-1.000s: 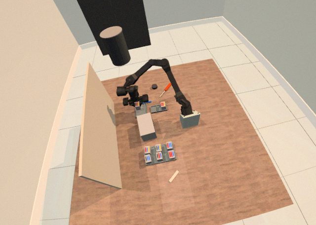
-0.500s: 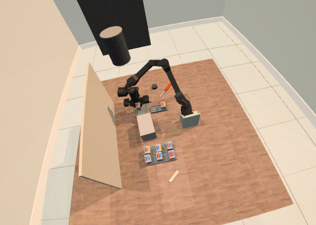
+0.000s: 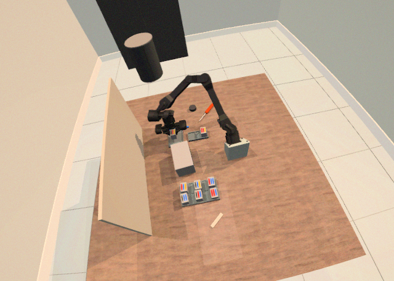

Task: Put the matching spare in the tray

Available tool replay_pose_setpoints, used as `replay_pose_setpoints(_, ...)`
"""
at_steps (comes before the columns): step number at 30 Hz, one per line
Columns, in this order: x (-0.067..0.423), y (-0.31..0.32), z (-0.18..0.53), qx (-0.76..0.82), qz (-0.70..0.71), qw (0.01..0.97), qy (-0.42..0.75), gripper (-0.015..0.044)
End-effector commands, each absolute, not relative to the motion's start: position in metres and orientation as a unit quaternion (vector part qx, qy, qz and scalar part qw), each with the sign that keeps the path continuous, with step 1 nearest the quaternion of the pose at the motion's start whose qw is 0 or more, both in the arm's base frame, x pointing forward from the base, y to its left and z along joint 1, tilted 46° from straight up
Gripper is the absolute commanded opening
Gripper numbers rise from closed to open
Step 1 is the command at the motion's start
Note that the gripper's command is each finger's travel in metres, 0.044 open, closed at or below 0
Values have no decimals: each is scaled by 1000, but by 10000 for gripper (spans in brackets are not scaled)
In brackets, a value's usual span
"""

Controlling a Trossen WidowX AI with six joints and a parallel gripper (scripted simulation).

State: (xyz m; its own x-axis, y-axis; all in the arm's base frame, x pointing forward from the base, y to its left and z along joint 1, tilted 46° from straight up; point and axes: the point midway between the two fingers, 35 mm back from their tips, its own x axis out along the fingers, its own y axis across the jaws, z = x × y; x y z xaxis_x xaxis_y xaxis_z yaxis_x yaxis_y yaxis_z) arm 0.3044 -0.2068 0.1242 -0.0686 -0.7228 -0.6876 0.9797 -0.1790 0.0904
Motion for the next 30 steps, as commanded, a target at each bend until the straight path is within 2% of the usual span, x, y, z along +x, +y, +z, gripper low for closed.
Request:
replay_pose_setpoints(1, 301, -208, 119, 311, -701, 606, 211, 0)
replay_pose_setpoints(19, 298, -216, 112, 309, -702, 606, 210, 0)
replay_pose_setpoints(30, 299, -217, 115, 310, -703, 607, 205, 289)
